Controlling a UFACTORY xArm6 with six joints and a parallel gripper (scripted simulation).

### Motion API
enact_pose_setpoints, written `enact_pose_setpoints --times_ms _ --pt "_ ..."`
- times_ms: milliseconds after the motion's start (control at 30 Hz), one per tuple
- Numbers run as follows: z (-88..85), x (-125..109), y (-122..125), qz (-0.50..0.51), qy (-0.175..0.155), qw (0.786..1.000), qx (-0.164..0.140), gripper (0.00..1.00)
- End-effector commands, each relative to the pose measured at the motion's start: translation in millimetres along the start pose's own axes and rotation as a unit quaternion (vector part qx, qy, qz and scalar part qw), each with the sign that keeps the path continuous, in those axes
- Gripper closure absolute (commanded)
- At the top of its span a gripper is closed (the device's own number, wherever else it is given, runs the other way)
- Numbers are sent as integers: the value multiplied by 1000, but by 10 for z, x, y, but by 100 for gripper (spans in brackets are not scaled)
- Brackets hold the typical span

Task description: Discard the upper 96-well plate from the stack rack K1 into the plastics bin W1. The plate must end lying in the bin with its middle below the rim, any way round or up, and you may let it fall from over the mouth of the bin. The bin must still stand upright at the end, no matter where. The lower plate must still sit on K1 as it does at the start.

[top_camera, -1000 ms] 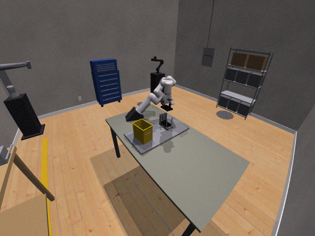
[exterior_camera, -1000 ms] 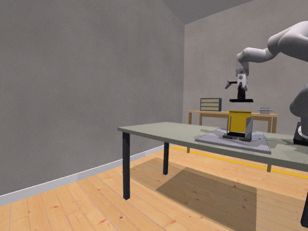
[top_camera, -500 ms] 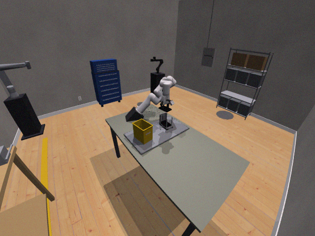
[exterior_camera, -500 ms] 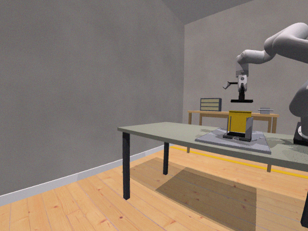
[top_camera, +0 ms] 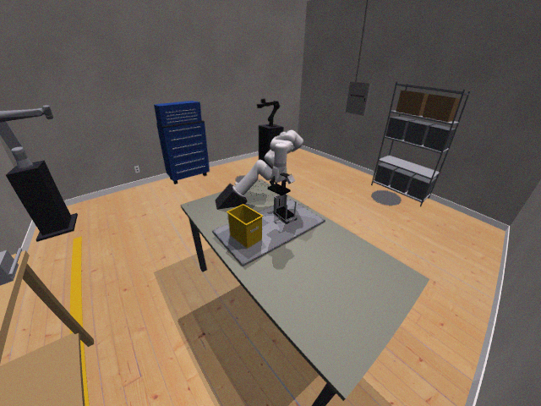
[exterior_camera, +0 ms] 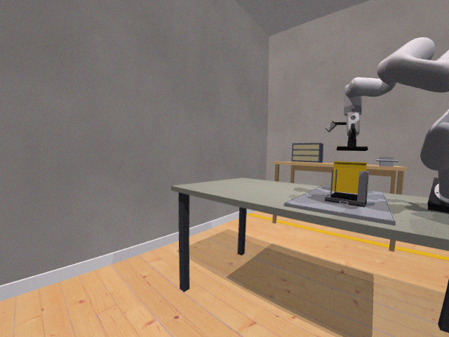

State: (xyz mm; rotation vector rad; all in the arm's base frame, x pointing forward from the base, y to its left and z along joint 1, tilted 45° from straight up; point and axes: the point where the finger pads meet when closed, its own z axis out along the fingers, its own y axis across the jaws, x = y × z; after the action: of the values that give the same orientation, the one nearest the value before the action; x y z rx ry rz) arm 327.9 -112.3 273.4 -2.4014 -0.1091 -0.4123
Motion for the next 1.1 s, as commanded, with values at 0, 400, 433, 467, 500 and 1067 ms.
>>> enact_pose_setpoints --times_ms 0,400,433,467,500,1067 --pt "-1 5 155 0 1 1000 -1 100" --pt "15 -4 488 0 1 1000 -1 100" --pt "16 -4 522 0 1 1000 -1 100" --pt "18 -5 555 0 1 1000 -1 100" --pt "19 -6 588 0 1 1000 -1 100" --pt "43 -19 1088 0 1 1000 -1 100"
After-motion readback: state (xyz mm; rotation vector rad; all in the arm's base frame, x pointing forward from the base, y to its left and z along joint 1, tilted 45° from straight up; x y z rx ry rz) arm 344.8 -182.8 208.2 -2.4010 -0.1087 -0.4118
